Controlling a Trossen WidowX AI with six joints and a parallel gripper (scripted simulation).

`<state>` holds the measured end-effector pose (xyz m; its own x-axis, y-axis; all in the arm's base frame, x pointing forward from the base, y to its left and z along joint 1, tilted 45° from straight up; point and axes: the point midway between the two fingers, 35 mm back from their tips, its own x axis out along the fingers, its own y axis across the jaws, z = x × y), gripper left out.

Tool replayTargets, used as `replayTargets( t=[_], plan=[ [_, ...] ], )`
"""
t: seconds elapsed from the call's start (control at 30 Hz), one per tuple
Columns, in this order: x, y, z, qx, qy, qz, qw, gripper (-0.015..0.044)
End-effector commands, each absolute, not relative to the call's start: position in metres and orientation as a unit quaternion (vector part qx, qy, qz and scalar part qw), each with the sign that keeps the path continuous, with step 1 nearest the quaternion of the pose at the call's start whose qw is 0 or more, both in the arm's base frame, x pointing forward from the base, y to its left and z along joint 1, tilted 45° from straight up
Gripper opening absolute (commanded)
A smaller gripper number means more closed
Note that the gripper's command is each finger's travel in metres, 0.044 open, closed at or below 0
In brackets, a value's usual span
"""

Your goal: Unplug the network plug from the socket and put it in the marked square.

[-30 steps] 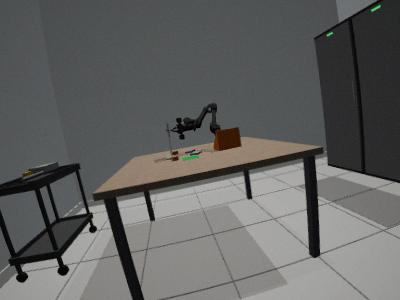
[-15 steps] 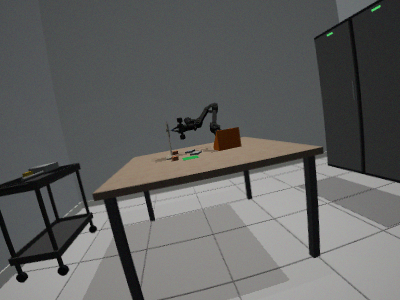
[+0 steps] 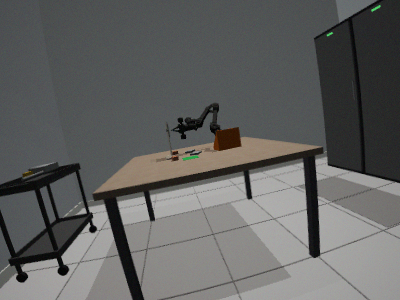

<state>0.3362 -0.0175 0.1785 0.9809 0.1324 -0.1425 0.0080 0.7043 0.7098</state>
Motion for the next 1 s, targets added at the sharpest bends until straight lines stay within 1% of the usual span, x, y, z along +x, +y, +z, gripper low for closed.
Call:
replayTargets(
  t=[0.0, 0.97],
  plan=[
    [0.334, -0.017, 0.179, 0.383, 0.092, 0.037, 0.918, 0.0],
    [0.322, -0.017, 0.179, 0.383, 0.093, 0.036, 0.918, 0.0]
  ],
)
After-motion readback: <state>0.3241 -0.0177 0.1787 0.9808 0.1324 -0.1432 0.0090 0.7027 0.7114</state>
